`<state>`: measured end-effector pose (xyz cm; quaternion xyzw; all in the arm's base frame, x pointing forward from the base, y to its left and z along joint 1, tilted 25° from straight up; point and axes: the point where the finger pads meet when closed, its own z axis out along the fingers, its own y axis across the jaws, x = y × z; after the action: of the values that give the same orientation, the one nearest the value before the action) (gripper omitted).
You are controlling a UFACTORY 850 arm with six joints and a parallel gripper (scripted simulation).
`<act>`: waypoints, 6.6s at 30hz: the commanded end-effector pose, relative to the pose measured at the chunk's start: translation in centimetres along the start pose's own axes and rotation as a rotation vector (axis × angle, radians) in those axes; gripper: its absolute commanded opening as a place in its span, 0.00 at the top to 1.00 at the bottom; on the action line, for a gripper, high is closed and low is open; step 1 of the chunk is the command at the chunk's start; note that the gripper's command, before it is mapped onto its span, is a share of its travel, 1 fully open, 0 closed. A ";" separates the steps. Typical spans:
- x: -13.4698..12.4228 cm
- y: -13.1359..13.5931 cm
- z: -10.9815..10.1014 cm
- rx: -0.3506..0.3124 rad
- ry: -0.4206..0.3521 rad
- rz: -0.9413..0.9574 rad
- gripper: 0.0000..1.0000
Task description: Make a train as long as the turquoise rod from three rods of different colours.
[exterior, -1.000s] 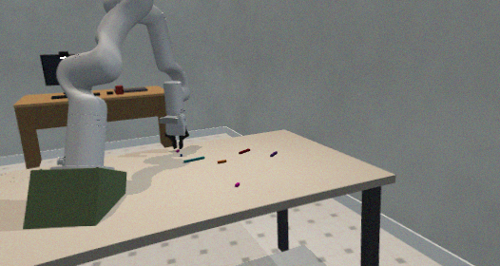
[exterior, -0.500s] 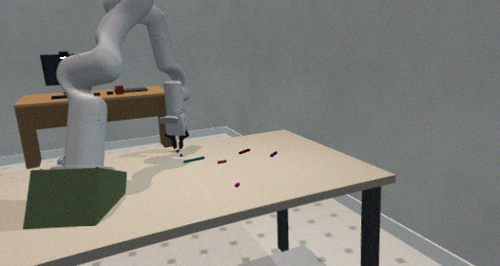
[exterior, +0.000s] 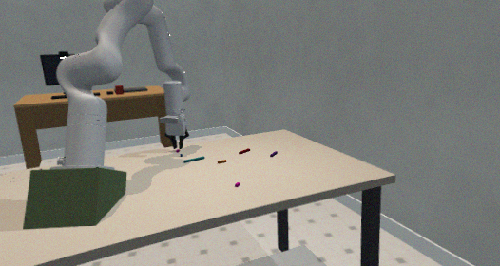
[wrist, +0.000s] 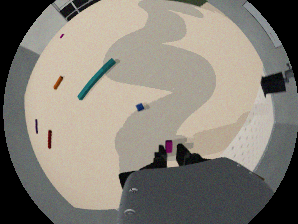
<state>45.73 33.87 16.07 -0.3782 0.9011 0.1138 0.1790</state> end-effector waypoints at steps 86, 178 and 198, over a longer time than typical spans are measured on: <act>-0.1 0.0 1.4 0.000 -0.002 0.000 0.96; 5.6 -6.0 -8.5 -0.001 -0.002 1.002 0.96; 6.5 -6.9 -8.4 -0.001 -0.004 1.161 0.96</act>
<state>44.37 22.04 20.59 0.1779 0.9605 0.1947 0.0888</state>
